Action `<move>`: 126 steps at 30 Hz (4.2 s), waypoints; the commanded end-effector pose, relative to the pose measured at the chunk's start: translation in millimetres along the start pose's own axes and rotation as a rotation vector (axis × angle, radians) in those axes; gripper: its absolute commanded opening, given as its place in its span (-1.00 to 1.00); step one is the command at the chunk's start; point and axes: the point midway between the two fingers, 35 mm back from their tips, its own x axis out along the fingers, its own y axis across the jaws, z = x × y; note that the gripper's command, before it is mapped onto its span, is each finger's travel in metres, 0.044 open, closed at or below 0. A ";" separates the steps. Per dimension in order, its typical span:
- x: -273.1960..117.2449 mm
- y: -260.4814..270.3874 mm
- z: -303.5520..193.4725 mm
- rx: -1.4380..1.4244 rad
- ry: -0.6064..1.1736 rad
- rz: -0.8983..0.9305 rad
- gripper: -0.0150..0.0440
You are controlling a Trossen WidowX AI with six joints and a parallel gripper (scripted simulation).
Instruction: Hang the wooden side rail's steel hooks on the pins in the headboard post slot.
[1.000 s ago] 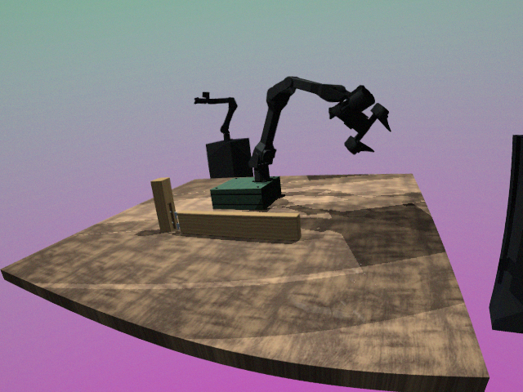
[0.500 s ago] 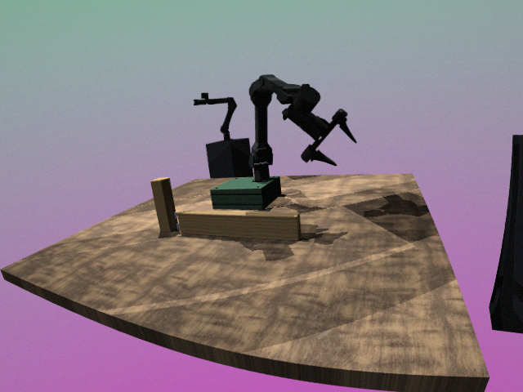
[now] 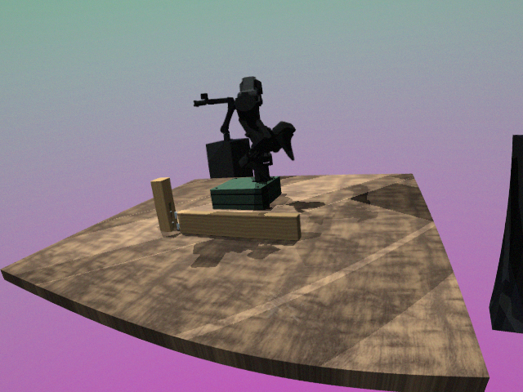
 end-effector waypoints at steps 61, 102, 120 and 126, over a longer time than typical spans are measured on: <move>-162.6 299.2 -5.1 0.809 0.781 0.636 1.00; -137.5 281.5 -14.4 2.496 1.731 -0.751 1.00; -133.1 272.9 -15.4 2.722 1.746 -1.550 1.00; -133.1 272.9 -15.4 2.722 1.746 -1.550 1.00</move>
